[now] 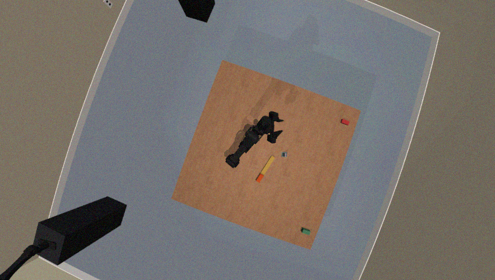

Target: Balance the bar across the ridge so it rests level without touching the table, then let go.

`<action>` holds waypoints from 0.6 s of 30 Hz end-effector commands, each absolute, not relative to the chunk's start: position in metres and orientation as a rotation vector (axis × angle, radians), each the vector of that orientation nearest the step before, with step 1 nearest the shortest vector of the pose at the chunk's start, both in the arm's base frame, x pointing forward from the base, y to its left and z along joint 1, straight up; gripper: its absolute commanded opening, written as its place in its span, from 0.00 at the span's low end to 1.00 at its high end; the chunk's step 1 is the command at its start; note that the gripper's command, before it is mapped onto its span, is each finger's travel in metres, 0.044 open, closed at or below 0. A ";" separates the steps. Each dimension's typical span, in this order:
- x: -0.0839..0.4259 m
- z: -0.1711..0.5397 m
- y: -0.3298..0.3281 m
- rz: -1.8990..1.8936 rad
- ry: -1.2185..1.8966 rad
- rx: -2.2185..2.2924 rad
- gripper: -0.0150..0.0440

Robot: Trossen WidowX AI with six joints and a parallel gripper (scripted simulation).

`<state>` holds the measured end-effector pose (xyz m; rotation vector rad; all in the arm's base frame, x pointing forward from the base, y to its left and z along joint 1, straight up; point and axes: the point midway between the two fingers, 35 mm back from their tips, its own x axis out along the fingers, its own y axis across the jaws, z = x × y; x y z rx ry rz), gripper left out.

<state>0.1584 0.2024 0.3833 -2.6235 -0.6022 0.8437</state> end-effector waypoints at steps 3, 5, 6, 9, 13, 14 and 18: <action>0.173 0.371 0.196 0.884 -0.484 -2.600 0.79; 0.178 0.367 0.193 0.895 -0.441 -2.592 0.79; 0.181 0.365 0.192 0.901 -0.420 -2.587 0.79; 0.189 0.358 0.187 0.922 -0.357 -2.579 0.79; 0.200 0.348 0.181 0.950 -0.272 -2.564 0.79; 0.203 0.346 0.179 0.957 -0.250 -2.559 0.79; 0.213 0.336 0.171 0.984 -0.165 -2.538 0.79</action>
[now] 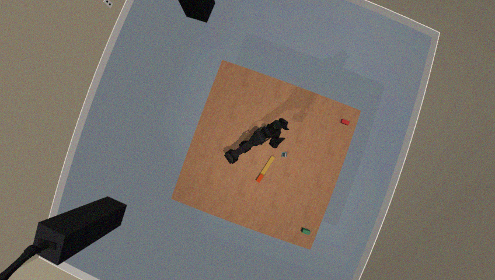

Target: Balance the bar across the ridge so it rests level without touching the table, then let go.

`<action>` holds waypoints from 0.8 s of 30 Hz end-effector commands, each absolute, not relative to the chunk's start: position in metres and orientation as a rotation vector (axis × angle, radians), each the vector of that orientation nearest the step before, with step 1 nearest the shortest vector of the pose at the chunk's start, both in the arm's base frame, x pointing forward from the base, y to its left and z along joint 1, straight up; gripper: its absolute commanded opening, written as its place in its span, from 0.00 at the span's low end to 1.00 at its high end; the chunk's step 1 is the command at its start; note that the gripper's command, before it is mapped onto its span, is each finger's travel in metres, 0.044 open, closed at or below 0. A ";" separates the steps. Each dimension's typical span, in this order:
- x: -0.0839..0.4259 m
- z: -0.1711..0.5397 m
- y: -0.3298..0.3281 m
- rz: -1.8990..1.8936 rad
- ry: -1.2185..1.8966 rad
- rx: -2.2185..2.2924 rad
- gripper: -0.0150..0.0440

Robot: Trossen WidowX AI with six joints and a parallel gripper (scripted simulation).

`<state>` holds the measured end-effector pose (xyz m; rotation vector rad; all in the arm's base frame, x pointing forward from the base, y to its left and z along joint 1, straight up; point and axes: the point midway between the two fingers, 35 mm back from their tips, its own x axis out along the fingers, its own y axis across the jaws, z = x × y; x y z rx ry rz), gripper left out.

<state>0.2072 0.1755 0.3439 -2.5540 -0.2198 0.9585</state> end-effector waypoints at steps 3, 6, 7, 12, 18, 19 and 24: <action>0.221 0.328 0.164 1.003 -0.101 -2.520 0.79; 0.228 0.321 0.157 1.021 -0.037 -2.498 0.79; 0.230 0.319 0.155 1.027 -0.016 -2.490 0.79; 0.241 0.307 0.142 1.054 0.090 -2.447 0.79; 0.253 0.292 0.125 1.081 0.216 -2.385 0.79; 0.255 0.290 0.122 1.085 0.237 -2.373 0.79; 0.263 0.278 0.107 1.103 0.339 -2.313 0.79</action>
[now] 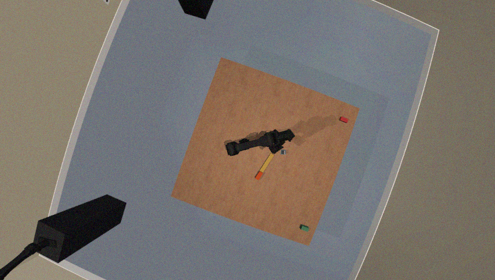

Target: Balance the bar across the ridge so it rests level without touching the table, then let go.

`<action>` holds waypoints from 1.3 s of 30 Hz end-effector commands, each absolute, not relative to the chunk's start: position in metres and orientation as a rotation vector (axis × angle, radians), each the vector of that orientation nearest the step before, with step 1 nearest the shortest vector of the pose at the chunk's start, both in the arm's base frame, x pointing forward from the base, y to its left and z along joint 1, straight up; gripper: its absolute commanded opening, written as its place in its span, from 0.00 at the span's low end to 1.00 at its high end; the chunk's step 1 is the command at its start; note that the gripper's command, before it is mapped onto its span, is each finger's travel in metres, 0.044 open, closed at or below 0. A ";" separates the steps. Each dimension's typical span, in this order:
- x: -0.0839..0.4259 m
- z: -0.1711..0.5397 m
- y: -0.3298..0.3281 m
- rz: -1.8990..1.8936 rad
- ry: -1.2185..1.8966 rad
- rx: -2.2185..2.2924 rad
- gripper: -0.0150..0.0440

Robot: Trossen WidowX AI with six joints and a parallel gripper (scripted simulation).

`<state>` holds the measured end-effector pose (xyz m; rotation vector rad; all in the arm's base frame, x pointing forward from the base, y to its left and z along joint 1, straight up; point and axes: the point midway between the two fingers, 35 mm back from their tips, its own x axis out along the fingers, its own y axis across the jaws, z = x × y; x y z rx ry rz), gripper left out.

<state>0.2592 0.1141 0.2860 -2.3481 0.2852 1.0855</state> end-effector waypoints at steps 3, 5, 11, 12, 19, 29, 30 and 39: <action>0.267 0.271 0.097 1.112 0.398 -2.274 0.79; 0.269 0.266 0.090 1.118 0.438 -2.247 0.79; 0.275 0.252 0.070 1.134 0.552 -2.161 0.79; 0.276 0.249 0.067 1.136 0.570 -2.145 0.79; 0.280 0.234 0.043 1.143 0.694 -2.035 0.79; 0.281 0.212 0.008 1.139 0.856 -1.863 0.79; 0.280 0.210 0.004 1.138 0.872 -1.844 0.79; 0.275 0.191 -0.026 1.127 1.000 -1.672 0.79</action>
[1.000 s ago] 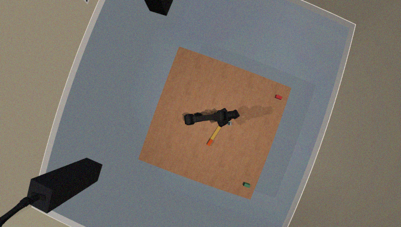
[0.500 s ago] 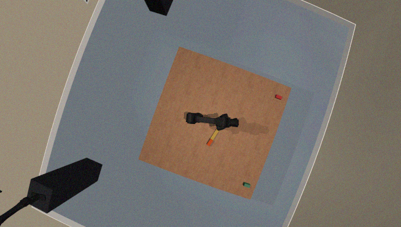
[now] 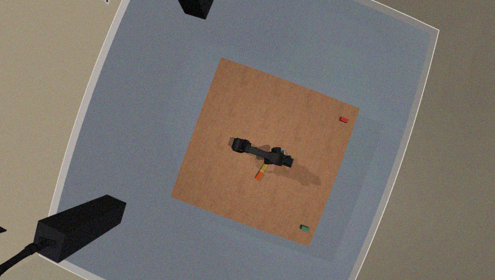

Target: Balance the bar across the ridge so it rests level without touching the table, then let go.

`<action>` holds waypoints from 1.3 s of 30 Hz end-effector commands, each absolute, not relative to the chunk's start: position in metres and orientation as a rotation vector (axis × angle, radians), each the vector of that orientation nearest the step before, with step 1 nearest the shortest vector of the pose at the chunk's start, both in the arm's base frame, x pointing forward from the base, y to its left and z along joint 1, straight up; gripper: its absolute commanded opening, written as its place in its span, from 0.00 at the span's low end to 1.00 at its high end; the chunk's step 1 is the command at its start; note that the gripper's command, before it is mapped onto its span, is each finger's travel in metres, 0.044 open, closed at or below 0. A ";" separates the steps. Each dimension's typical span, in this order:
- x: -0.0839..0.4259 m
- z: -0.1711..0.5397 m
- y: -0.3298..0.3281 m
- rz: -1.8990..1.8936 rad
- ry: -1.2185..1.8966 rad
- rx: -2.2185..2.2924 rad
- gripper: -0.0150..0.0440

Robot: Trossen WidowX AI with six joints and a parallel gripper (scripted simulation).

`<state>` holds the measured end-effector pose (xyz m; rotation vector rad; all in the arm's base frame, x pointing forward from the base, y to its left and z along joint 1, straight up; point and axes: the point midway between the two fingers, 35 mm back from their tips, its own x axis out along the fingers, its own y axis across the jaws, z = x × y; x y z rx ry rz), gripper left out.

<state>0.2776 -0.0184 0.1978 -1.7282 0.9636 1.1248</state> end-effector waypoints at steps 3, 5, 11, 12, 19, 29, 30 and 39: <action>0.272 0.185 -0.036 1.122 1.039 -1.612 0.79; 0.270 0.181 -0.042 1.117 1.064 -1.571 0.79; 0.262 0.169 -0.060 1.100 1.134 -1.446 0.79; 0.260 0.167 -0.063 1.097 1.145 -1.425 0.79; 0.249 0.154 -0.083 1.066 1.217 -1.273 0.79; 0.231 0.138 -0.106 1.022 1.292 -1.066 0.79; 0.231 0.137 -0.106 1.022 1.293 -1.062 0.79; 0.233 0.106 -0.107 1.021 1.293 -1.063 0.79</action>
